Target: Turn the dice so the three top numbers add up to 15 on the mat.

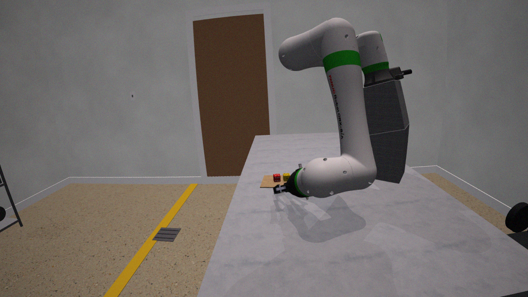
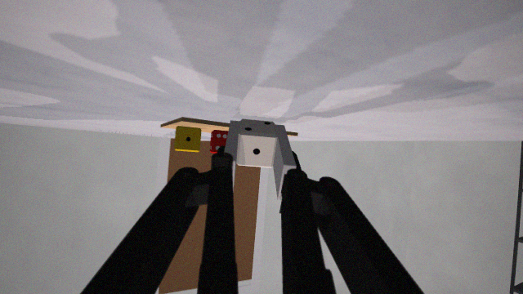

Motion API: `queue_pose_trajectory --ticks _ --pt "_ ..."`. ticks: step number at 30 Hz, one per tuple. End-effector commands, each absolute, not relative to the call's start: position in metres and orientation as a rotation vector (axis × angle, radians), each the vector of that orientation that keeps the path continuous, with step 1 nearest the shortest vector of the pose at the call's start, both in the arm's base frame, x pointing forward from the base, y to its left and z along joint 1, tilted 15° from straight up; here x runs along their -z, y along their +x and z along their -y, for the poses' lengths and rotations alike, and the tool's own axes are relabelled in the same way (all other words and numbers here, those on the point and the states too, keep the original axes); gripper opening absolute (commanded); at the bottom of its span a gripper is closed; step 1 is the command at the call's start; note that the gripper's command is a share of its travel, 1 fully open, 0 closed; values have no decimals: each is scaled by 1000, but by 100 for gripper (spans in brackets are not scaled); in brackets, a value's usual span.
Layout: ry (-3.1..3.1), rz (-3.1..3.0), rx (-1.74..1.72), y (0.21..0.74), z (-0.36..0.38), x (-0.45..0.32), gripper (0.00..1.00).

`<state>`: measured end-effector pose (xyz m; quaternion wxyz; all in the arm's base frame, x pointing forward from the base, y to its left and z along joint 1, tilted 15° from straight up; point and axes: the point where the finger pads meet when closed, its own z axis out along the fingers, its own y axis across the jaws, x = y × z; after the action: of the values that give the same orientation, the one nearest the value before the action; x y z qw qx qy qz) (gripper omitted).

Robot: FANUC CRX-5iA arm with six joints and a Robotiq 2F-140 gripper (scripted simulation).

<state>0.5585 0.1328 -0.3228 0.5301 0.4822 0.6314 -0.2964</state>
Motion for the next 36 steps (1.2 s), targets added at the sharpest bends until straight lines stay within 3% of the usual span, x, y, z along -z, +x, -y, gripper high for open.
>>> queue_pose_trajectory --ticks 1,32,36 --pt "1151 -1507 707 559 -133 323 16" --pt "1151 -1507 707 559 -133 323 16" --pt "1151 -1507 707 559 -133 323 21"
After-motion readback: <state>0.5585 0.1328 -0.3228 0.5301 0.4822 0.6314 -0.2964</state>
